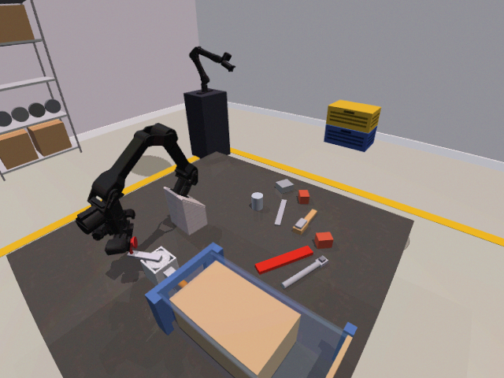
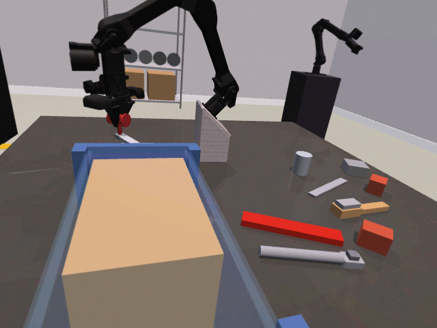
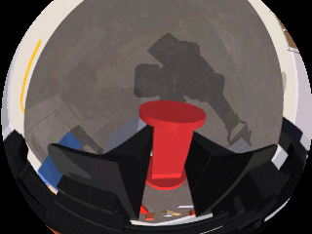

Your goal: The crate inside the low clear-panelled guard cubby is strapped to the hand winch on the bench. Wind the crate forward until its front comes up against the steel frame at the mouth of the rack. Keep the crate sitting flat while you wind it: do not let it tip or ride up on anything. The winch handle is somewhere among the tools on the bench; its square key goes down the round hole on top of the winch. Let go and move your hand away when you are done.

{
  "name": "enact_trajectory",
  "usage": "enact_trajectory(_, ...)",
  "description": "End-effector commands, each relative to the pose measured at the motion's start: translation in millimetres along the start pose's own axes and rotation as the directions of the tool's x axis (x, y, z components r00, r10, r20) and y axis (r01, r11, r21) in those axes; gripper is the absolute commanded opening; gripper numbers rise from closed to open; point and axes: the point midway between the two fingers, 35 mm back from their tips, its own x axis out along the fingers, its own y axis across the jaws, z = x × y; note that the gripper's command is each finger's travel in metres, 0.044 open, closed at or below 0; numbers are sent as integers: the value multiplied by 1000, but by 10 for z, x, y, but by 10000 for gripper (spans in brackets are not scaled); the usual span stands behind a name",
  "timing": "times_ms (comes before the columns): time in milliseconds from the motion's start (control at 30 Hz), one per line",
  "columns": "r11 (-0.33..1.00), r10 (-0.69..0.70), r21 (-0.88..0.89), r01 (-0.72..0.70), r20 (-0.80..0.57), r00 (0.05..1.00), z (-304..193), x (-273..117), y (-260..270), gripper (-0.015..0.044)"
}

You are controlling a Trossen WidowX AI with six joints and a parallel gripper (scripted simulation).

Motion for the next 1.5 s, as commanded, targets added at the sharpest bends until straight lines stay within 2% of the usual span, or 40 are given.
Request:
enact_trajectory(0, 999, 51, -20, -51, 8, 999, 22, 12, 248, 0)
enact_trajectory(1467, 998, 55, -23, -54, 6, 998, -156, -26, 881, 0)
